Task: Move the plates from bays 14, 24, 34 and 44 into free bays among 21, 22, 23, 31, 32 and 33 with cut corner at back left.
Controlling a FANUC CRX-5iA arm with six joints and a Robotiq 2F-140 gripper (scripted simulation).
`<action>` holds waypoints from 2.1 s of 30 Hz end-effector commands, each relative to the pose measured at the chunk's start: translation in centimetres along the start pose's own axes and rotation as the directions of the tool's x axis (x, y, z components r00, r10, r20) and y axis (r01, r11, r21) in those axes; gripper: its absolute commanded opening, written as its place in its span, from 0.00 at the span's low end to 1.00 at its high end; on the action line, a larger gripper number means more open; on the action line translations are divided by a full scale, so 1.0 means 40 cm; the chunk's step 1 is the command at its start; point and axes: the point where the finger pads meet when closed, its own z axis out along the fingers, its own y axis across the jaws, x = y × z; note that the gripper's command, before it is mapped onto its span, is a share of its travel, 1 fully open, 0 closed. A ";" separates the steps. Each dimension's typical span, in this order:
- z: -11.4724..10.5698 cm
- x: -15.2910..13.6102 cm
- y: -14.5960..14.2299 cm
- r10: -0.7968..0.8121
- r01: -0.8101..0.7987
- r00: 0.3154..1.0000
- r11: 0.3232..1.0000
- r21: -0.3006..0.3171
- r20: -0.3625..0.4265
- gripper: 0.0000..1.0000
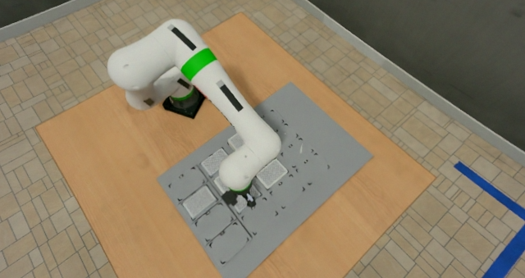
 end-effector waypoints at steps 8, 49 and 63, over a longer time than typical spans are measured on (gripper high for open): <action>-0.002 0.000 -0.002 0.000 0.000 1.000 1.000 0.002 0.000 0.10; -0.022 0.000 -0.002 0.000 0.000 1.000 1.000 0.002 0.000 0.70; -0.062 0.000 -0.002 0.000 0.000 1.000 1.000 0.002 0.000 0.70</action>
